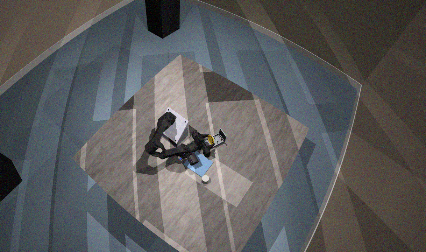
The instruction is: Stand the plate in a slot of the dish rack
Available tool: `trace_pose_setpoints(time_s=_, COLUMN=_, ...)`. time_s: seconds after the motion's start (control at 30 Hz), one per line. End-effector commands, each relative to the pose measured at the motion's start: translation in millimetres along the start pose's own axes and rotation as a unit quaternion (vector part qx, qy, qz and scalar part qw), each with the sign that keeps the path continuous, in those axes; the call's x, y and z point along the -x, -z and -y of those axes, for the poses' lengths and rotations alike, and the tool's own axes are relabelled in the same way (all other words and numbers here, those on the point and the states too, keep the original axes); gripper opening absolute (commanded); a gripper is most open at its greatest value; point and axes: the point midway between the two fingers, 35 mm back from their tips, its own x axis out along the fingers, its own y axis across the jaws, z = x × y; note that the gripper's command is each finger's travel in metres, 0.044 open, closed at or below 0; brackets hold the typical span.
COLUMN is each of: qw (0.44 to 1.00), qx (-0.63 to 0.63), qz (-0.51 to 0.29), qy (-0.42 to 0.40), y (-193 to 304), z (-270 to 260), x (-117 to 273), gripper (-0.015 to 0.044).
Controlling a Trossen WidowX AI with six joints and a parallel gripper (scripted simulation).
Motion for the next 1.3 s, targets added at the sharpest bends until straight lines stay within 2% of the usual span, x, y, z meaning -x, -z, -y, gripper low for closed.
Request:
trace_pose_setpoints(time_s=0.0, qw=1.000, qx=-0.003, qz=-0.001, qy=-0.002, y=5.9, z=-3.9, x=-2.4, gripper=0.0000)
trace_pose_setpoints(time_s=0.1, qw=1.000, qx=0.000, qz=0.000, qy=0.000, y=18.1, z=-4.9, x=-4.0, gripper=0.0000)
trace_pose_setpoints(time_s=0.6, qw=1.000, qx=-0.008, qz=-0.002, qy=-0.005, y=14.3, z=-8.7, x=-3.3, gripper=0.0000)
trace_pose_setpoints(time_s=1.1, qw=1.000, qx=-0.005, qz=-0.002, qy=-0.004, y=14.5, z=-7.8, x=-3.4, gripper=0.0394)
trace_pose_setpoints(time_s=1.27, qw=1.000, qx=-0.005, qz=-0.002, qy=-0.004, y=14.5, z=-7.8, x=-3.4, gripper=0.0400)
